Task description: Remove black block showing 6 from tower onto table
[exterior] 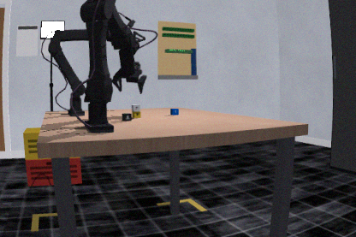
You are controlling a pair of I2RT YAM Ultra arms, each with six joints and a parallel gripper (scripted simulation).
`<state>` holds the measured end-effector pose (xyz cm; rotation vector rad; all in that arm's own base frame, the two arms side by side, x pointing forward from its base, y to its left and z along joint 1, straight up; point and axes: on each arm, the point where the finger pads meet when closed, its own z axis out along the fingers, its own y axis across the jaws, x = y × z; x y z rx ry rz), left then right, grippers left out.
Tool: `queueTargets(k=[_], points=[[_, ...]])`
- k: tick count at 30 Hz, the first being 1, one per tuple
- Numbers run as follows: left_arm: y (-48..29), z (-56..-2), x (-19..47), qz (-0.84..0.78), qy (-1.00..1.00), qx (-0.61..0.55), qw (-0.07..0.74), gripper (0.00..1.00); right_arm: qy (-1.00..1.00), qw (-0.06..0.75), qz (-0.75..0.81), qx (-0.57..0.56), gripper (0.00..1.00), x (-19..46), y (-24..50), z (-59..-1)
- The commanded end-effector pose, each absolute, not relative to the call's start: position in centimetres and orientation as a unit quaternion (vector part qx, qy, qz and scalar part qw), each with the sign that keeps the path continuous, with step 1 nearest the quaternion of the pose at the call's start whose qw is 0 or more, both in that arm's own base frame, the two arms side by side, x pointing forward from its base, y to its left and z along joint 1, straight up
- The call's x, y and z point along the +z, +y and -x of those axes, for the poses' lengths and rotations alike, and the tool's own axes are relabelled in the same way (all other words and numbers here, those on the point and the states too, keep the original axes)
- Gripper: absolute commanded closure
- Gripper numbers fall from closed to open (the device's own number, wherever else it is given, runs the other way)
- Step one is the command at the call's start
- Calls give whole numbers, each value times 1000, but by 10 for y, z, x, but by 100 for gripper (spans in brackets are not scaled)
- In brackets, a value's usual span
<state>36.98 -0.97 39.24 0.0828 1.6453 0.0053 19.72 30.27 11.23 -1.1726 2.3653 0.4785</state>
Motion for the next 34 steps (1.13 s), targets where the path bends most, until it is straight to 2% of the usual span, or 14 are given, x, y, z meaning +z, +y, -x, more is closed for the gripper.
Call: queueTargets(k=[1,34], points=[[2,-382,413,7,699,-1,715,0,850,248,424,189,0,124,309,-204],[1,-381,411,0,704,0,710,0,851,249,423,186,0,124,309,-203]])
